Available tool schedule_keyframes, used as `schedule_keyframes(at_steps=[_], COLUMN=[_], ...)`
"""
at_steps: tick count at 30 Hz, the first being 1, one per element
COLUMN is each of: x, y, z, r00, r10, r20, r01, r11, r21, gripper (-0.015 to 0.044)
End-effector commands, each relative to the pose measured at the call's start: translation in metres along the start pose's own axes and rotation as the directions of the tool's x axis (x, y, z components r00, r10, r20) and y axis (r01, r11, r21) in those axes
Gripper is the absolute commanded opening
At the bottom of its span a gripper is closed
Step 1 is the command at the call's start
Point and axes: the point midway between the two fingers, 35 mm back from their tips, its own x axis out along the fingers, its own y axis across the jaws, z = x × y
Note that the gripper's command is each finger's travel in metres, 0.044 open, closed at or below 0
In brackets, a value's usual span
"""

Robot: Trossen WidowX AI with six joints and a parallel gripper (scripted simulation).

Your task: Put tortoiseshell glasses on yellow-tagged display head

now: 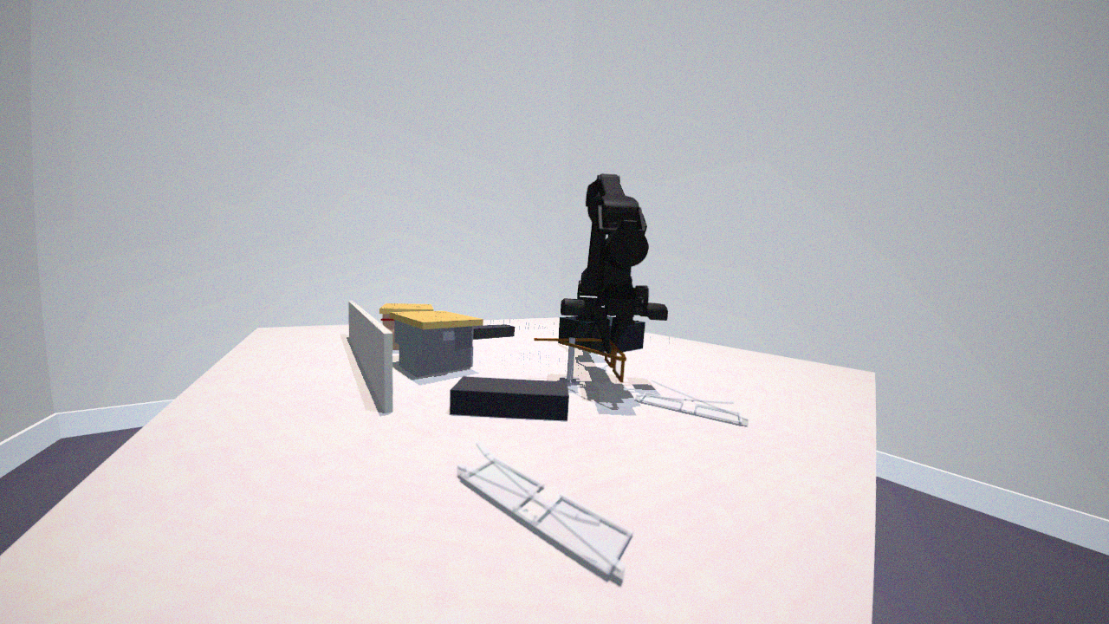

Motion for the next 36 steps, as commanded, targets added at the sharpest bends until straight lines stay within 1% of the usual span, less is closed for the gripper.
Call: schedule_keyframes(at_steps=[1,36], x=[-0.0006,-0.0009], y=[0.0000,0.0027], z=[0.0033,0.0130], r00=[1.000,1.000], r10=[-0.003,-0.003], r20=[0.003,0.004], r01=[0.003,0.003], r11=[1.000,1.000], r21=[0.005,0.005], gripper=[0.0000,0.0000])
